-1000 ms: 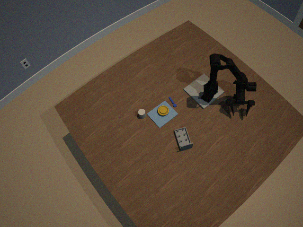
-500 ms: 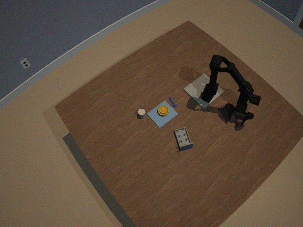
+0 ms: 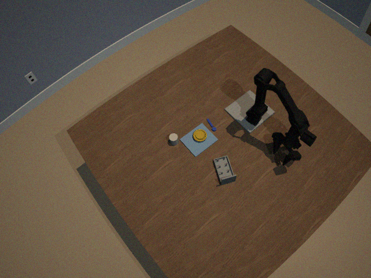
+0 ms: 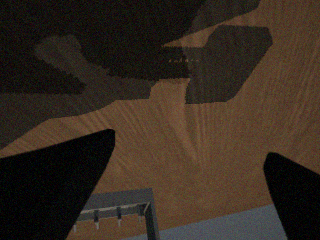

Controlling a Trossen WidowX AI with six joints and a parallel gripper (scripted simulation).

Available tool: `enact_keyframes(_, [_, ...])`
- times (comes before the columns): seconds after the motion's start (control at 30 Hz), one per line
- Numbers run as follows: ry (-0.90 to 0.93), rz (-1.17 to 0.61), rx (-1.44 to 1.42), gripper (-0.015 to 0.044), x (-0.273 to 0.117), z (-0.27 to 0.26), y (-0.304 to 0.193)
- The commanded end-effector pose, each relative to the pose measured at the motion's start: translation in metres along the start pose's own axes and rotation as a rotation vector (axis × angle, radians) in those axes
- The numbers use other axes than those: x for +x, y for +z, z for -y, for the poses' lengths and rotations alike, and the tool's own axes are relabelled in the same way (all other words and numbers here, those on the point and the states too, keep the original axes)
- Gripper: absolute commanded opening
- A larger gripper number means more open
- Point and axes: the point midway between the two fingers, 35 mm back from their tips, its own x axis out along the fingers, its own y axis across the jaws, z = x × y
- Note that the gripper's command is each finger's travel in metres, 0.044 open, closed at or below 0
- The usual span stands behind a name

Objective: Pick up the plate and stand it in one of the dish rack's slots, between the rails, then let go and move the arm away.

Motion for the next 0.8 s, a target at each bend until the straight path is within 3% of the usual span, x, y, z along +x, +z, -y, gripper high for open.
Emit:
enact_keyframes(0.0, [0.040, 0.012, 0.106, 0.0400, 0.006, 0.004, -0.014])
enact_keyframes(0.77, [0.292, -0.088, 0.721, 0.0400, 0.045, -0.007, -0.145])
